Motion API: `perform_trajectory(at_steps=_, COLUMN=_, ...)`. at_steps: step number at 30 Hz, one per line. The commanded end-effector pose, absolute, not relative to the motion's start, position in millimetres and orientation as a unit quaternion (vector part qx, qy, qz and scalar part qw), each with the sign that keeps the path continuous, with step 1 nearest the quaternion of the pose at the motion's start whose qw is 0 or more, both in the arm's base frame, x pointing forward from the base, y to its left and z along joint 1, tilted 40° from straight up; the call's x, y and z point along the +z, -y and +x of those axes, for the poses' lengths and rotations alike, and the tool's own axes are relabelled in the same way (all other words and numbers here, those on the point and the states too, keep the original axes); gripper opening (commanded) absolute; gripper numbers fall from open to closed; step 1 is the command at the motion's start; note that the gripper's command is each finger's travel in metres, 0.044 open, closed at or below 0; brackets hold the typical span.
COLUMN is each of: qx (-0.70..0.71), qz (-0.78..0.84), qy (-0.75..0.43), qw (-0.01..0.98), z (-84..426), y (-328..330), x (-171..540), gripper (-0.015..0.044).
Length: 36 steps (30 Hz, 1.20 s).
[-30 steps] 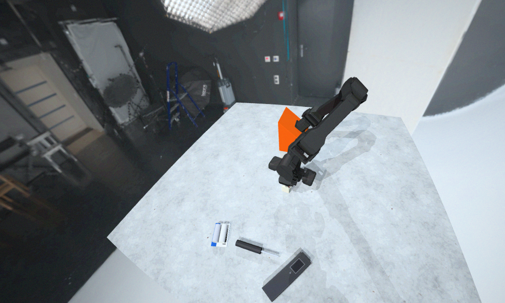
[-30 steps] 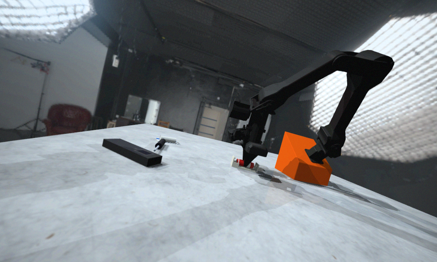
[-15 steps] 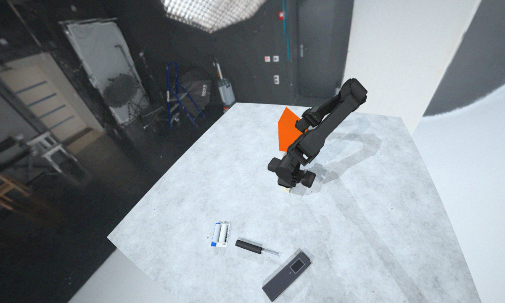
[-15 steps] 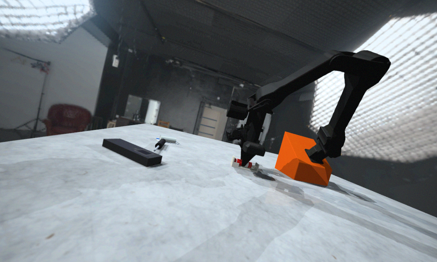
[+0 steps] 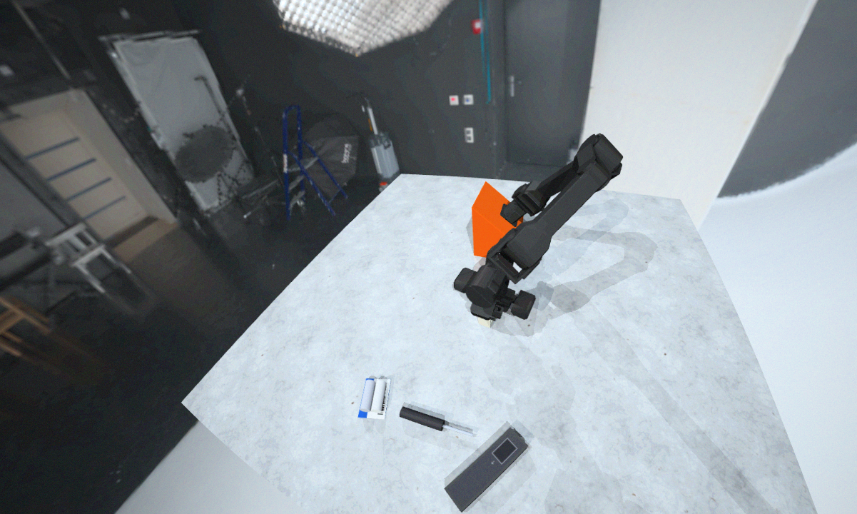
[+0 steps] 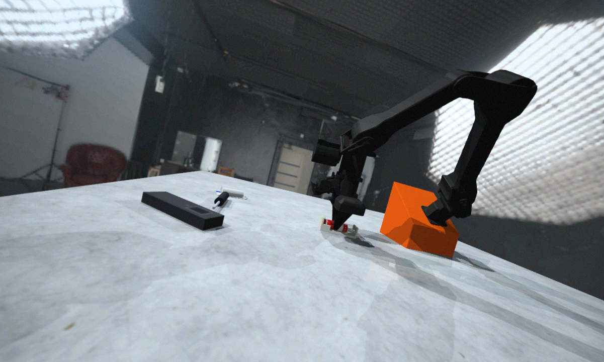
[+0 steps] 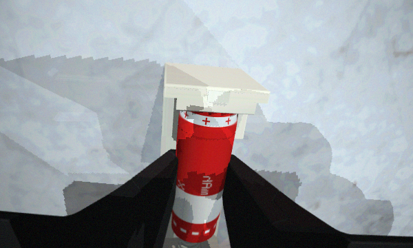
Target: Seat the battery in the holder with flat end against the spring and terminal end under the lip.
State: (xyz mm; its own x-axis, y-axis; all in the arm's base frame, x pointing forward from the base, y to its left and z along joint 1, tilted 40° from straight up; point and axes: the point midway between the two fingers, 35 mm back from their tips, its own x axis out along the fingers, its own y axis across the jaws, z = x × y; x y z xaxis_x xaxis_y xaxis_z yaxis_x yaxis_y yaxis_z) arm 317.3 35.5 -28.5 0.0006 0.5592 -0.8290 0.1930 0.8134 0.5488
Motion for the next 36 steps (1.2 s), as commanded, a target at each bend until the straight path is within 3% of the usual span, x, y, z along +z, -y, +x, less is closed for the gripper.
perform_trajectory(at_steps=1, qx=0.143, qz=0.269, qy=-0.693, qw=0.653, z=318, y=-36, x=-29, gripper=0.0121)
perform_trajectory(at_steps=3, qx=0.143, qz=0.269, qy=-0.693, qw=0.653, z=318, y=-36, x=-29, gripper=0.0170)
perform_trajectory(at_steps=15, qx=0.141, qz=0.271, qy=-0.693, qw=0.653, z=317, y=-26, x=-17, gripper=0.0170)
perform_trajectory(at_steps=25, qx=0.139, qz=0.270, qy=-0.693, qw=0.653, z=314, y=20, x=37, gripper=0.0433)
perform_trajectory(at_steps=36, qx=0.139, qz=0.270, qy=-0.693, qw=0.653, z=316, y=21, x=37, gripper=0.0440)
